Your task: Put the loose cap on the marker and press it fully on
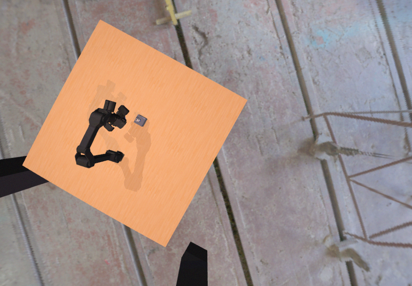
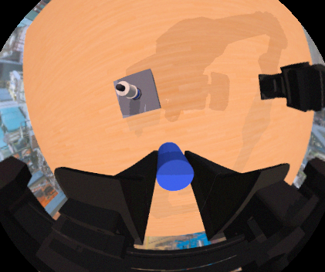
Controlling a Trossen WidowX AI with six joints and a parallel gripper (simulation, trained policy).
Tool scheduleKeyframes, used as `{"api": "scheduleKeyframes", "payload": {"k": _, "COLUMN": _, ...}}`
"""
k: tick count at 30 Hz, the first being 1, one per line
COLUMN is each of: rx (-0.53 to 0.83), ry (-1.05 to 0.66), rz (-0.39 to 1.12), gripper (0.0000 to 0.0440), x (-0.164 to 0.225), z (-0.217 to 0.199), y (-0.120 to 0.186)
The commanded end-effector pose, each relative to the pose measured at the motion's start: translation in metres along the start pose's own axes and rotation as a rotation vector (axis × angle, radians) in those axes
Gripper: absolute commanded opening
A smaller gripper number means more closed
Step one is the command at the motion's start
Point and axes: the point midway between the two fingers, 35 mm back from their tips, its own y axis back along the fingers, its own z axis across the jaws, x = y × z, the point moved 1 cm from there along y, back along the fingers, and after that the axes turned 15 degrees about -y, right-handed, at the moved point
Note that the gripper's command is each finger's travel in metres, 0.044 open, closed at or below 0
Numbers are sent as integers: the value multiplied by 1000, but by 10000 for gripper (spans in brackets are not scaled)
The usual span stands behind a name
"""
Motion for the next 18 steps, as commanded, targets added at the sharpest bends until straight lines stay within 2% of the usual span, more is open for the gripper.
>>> {"api": "scheduleKeyframes", "payload": {"k": 1, "rx": 1, "ry": -24, "rz": 7, "gripper": 95, "x": 0, "z": 10, "y": 6}}
{"api": "scheduleKeyframes", "payload": {"k": 18, "rx": -4, "ry": -179, "rz": -13, "gripper": 75, "x": -34, "z": 59, "y": 24}}
